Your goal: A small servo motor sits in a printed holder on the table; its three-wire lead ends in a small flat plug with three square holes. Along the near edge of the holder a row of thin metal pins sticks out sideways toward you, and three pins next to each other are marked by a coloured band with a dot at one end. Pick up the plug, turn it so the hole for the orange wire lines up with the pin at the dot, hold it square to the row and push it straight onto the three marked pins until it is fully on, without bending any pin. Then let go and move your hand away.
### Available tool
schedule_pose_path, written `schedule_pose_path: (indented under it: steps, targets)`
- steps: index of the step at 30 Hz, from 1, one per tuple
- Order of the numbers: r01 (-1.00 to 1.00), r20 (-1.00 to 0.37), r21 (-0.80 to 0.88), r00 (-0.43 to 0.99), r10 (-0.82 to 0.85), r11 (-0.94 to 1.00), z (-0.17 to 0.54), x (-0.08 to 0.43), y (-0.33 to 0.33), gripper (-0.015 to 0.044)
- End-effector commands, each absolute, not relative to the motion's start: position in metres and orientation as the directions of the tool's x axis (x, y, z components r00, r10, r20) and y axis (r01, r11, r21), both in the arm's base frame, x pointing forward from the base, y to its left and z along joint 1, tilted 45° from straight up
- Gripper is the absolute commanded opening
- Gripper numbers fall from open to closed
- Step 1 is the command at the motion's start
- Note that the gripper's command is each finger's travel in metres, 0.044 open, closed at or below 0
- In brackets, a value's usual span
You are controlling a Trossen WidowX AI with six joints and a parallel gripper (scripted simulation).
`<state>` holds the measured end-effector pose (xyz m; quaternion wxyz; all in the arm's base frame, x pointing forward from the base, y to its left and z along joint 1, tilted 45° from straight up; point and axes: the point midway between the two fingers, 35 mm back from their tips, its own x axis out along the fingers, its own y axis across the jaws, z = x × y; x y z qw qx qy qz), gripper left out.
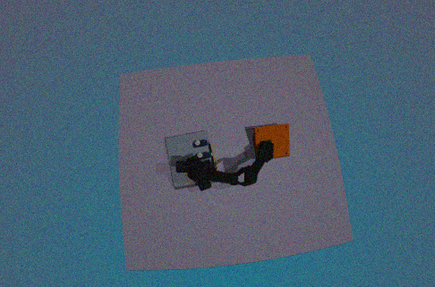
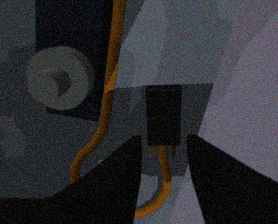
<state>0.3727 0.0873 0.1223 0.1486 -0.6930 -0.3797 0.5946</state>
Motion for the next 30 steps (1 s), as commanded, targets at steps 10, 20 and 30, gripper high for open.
schedule_pose_path:
  steps: [10, 20, 30]
  targets:
    - [0.342, -0.708, -0.663, 0.003, 0.706, -0.666, 0.11, 0.372, 0.099, 0.0115]
    - [0.342, -0.708, -0.663, 0.003, 0.706, -0.666, 0.11, 0.372, 0.099, 0.0003]
    - [0.341, -0.71, -0.661, 0.003, 0.704, -0.668, 0.137, 0.373, 0.071, 0.0]
